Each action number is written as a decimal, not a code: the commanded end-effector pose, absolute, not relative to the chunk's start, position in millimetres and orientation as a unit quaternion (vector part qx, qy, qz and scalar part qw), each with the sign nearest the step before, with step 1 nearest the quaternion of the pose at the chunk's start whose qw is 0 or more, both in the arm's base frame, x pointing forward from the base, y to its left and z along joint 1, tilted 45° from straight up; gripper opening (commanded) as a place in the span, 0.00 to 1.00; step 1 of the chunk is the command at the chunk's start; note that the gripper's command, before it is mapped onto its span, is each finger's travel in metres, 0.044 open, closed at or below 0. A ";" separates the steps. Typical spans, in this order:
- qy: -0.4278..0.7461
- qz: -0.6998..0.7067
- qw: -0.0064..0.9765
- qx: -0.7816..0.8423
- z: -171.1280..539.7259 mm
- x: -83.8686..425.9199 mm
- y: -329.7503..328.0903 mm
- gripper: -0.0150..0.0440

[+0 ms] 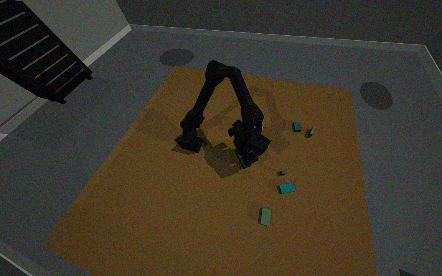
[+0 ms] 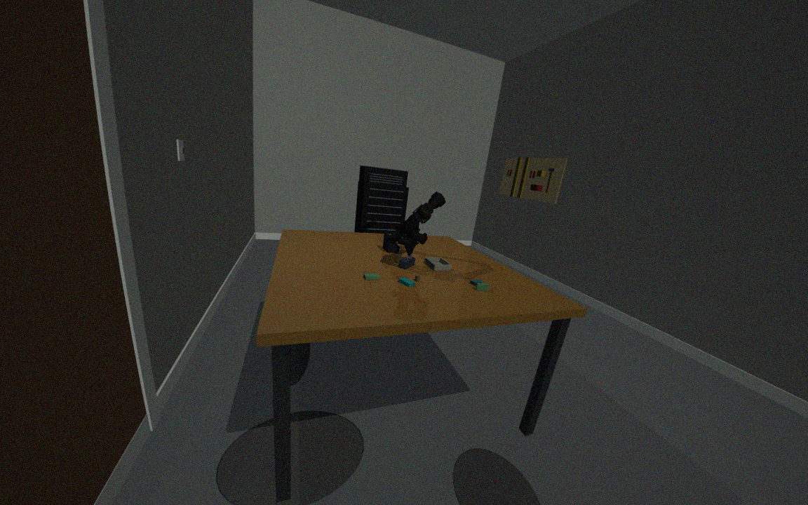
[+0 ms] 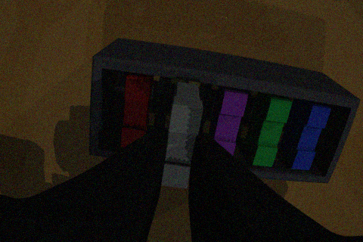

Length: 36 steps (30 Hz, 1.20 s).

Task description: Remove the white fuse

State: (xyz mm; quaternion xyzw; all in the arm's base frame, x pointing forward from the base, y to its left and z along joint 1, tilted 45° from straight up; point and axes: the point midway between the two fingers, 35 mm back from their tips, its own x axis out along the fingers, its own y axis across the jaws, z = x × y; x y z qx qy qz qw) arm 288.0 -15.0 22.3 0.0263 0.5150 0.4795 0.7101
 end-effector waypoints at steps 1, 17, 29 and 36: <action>0.515 0.479 0.711 0.022 24.3 288.6 -18.1 0.25; 0.515 0.479 0.711 0.023 30.1 288.3 -23.6 0.25; 0.515 0.479 0.711 0.023 34.4 288.0 -27.7 0.25; 0.515 0.479 0.711 0.023 41.9 288.0 -35.4 0.25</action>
